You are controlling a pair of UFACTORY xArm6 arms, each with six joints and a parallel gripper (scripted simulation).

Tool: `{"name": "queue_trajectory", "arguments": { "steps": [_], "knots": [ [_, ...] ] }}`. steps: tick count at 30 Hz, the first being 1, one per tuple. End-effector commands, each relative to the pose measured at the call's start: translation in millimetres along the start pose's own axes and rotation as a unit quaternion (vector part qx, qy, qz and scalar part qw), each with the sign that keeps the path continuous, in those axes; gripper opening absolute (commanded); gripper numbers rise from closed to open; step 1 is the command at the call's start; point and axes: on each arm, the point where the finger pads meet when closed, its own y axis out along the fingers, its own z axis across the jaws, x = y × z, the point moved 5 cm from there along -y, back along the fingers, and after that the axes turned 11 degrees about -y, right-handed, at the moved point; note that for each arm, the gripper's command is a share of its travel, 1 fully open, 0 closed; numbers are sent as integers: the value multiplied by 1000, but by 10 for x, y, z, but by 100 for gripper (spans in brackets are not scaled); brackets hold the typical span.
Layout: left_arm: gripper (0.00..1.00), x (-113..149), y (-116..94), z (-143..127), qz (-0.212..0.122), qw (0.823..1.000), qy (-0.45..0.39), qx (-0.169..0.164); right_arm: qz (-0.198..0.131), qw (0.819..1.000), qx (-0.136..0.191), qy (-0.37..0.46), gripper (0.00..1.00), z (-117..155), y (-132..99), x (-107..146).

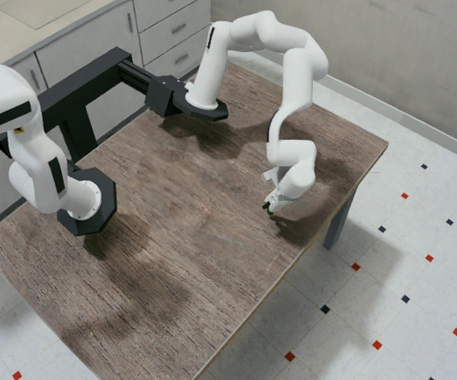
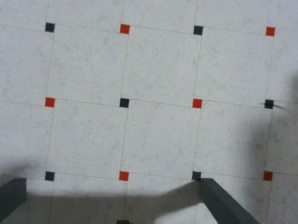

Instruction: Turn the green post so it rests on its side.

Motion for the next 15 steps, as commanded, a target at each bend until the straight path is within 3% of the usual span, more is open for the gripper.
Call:
{"name": "queue_trajectory", "arguments": {
  "steps": [1, 10, 15],
  "knots": [
    [15, 1, -22, 8, -13, 1000, -3, -3, 2, 1000, 0, 0, 100, 2, -19, -9],
    [15, -138, -3, 35, -123, 992, -3, -24, 2, 1000, 0, 0, 100, 2, -19, -9],
    [15, -214, 5, 44, -130, 991, -2, -26, 2, 1000, 0, 0, 100, 2, -19, -9]
  ]
}}
